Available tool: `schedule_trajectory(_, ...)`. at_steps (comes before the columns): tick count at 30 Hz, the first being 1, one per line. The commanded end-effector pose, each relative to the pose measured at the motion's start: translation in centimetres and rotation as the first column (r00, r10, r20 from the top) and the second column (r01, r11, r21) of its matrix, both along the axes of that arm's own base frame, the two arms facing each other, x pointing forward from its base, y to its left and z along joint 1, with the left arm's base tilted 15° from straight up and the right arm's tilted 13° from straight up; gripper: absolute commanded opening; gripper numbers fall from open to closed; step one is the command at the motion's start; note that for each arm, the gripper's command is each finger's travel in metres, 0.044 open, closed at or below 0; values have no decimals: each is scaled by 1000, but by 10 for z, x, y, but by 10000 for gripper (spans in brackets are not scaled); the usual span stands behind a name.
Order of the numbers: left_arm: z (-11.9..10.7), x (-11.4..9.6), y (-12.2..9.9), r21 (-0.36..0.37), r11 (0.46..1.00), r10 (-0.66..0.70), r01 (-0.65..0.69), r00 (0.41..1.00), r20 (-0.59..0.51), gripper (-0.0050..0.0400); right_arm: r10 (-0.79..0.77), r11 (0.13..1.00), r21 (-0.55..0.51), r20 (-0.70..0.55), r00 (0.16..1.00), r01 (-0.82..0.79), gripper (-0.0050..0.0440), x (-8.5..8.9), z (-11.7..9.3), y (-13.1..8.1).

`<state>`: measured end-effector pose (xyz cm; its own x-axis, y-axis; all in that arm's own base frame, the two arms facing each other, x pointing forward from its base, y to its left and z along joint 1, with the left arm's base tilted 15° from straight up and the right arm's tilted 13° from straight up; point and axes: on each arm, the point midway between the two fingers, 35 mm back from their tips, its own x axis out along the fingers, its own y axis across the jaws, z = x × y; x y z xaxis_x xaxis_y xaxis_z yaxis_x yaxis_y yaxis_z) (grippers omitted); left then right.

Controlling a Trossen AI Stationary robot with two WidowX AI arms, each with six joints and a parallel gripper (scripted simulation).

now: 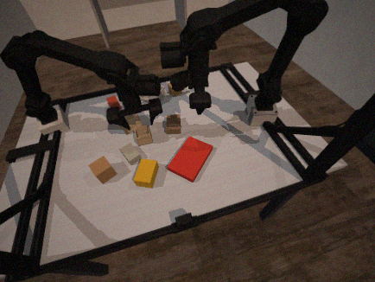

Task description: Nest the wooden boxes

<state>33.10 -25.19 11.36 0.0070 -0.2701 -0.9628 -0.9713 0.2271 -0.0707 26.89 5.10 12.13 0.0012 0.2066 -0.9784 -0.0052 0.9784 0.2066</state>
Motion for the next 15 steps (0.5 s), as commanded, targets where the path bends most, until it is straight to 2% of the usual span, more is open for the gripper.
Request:
schedule_trajectory(1,-9,-1,-2,3,1000,5,-5,1000,-8,400,-4,1000,-8,-1,1000,4,400,-1,0,-1)
schedule_trajectory(15,-24,-1,-7,3,1000,17,-17,1000,-12,400,-4,1000,-8,-1,1000,4,400,-1,0,-1)
